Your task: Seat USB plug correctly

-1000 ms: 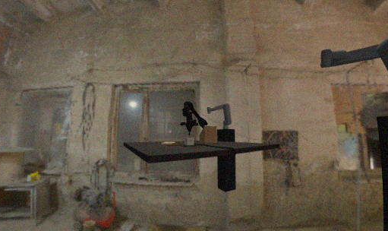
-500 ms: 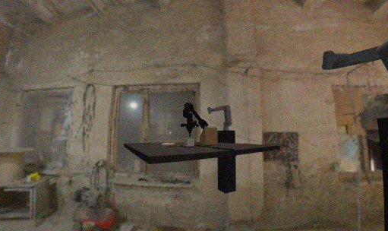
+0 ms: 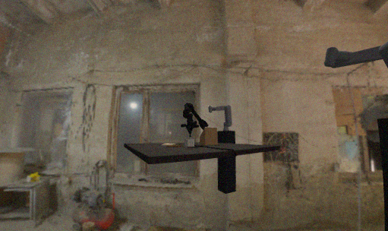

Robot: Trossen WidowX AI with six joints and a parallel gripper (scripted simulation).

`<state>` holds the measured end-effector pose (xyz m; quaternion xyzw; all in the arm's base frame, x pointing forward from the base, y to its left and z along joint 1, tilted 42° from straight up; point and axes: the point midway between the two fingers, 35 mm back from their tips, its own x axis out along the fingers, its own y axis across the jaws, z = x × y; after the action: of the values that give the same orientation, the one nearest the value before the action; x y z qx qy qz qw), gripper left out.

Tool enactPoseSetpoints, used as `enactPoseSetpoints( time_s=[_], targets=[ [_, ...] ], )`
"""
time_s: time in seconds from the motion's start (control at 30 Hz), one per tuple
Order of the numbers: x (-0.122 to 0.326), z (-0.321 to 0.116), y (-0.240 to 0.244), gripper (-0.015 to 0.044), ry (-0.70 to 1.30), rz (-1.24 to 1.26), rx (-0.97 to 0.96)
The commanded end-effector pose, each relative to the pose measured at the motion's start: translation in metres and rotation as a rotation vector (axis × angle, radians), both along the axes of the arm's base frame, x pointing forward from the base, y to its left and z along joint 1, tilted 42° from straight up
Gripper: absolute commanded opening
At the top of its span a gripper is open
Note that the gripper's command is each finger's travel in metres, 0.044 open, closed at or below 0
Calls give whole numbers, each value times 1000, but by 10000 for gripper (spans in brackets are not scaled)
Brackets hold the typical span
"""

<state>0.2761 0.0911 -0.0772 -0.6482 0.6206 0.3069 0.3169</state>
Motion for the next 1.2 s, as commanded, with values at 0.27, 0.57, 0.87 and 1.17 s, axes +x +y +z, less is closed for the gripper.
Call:
enactPoseSetpoints(
  time_s=[0.27, 0.57, 0.87, 1.17],
  targets=[
    [0, -2, 0, 0, 4, 3, 14],
    [0, -3, 0, 0, 5, 5, 21],
    [0, -4, -1, 0, 6, 6, 28],
    [0, -5, -1, 0, 7, 7, 36]
  ],
)
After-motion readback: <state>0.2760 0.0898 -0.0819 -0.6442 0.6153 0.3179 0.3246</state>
